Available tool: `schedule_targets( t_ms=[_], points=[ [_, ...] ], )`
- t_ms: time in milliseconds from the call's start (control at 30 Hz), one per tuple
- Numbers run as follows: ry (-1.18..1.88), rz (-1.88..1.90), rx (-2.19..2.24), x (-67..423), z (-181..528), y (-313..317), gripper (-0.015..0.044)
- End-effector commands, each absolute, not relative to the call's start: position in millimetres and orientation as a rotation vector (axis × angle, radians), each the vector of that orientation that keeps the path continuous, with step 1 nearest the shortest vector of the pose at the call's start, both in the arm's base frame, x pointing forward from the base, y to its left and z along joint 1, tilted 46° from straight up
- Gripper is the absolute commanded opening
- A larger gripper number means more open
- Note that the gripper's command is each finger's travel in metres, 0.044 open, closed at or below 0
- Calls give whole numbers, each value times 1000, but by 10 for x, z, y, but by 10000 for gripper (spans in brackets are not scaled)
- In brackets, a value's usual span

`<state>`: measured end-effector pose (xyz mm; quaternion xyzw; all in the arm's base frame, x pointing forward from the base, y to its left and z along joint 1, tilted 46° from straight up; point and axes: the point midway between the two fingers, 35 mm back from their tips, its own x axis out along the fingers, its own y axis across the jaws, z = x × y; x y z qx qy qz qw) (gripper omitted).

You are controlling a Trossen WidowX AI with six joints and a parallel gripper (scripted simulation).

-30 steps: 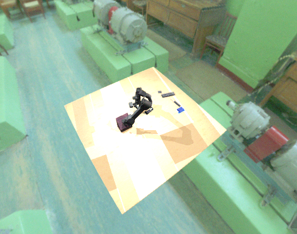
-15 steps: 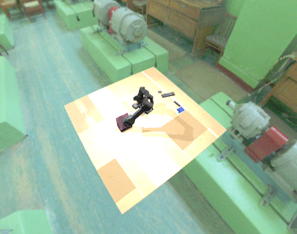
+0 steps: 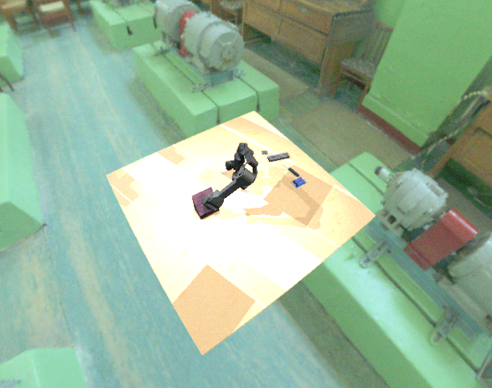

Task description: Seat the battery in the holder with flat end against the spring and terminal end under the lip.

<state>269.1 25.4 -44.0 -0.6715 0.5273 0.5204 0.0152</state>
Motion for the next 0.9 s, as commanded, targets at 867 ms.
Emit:
schedule_targets(
  t_ms=[867],
  points=[
    [957, 2712, -2345, 3096, -110, -6, 79]
  ],
)
